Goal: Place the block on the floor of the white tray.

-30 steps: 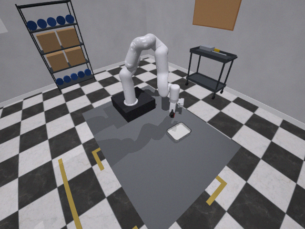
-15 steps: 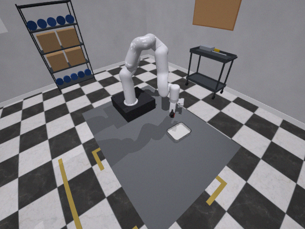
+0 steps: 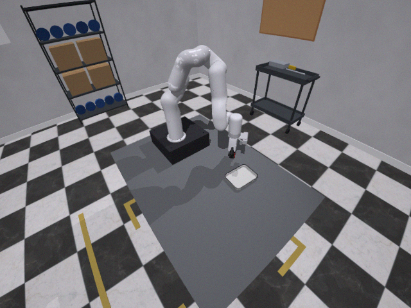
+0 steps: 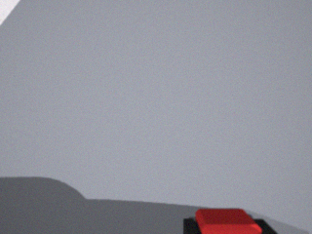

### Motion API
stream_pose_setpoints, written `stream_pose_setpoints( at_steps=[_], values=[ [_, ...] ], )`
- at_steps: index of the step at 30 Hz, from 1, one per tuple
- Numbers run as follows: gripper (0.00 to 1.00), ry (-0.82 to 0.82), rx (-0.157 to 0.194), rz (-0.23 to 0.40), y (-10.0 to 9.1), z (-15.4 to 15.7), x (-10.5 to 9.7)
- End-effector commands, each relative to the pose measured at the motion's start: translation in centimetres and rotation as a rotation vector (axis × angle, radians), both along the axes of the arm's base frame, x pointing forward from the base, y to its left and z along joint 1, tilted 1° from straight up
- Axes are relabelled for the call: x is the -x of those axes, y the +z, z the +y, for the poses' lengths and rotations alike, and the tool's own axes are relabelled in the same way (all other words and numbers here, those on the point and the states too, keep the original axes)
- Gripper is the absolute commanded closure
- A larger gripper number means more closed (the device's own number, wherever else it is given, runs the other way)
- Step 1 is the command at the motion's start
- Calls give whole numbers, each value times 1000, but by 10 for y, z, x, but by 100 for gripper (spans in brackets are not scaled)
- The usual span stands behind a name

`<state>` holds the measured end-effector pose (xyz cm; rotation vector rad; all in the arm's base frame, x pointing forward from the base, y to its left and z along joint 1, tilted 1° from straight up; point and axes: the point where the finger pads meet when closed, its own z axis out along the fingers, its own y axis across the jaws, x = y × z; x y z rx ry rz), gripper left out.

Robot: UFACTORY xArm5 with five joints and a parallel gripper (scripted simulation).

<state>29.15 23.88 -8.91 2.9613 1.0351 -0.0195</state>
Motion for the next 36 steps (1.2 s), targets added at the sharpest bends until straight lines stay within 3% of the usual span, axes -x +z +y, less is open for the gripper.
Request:
stream_pose_setpoints(
  at_steps=[1,12,36],
  values=[
    [100,0,-2,-2,1,1,-1],
    [100,0,-2,-2,6,1,-1],
    [100,0,-2,-2,49,1,-2]
  ],
)
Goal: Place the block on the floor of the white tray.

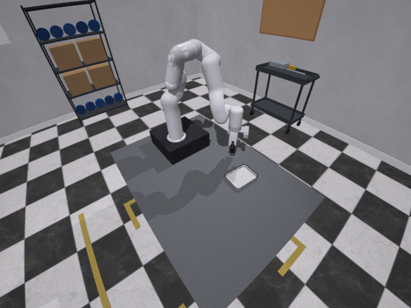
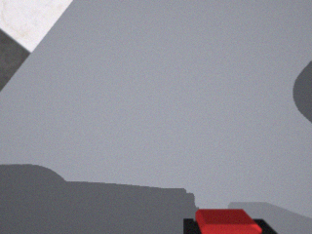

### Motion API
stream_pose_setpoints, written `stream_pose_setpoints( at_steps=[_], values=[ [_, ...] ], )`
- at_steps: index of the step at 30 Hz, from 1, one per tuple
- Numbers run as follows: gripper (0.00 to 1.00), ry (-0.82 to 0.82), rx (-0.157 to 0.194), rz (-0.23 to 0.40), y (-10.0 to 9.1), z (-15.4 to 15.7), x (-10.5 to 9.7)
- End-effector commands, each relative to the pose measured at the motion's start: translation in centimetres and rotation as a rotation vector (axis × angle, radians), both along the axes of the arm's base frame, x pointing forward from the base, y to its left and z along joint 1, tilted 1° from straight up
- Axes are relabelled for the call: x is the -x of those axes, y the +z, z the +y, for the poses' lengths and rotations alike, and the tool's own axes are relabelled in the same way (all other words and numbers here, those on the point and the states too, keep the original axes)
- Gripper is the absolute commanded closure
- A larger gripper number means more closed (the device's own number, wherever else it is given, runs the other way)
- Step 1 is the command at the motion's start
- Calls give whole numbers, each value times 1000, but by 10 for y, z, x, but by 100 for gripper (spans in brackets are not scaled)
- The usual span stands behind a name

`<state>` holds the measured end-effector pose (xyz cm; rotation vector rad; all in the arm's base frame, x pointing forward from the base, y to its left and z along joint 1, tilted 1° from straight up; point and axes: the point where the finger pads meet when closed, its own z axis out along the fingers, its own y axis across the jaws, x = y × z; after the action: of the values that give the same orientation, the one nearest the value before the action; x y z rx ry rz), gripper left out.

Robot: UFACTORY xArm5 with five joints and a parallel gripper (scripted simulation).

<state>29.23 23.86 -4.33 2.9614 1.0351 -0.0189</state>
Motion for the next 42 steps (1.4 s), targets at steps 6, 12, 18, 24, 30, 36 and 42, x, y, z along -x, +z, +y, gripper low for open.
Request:
stream_pose_setpoints(
  at_steps=[6,12,18,24,30,36,42],
  values=[
    [100,0,-2,-2,4,1,-1],
    [100,0,-2,-2,4,1,-1],
    [100,0,-2,-2,4,1,-1],
    [100,0,-2,-2,4,-13,-29],
    [100,0,-4,4,3,-65,-122],
    [100,0,-4,4,1,-86,-166],
    [100,0,-4,4,1,-86,-166]
  ],
)
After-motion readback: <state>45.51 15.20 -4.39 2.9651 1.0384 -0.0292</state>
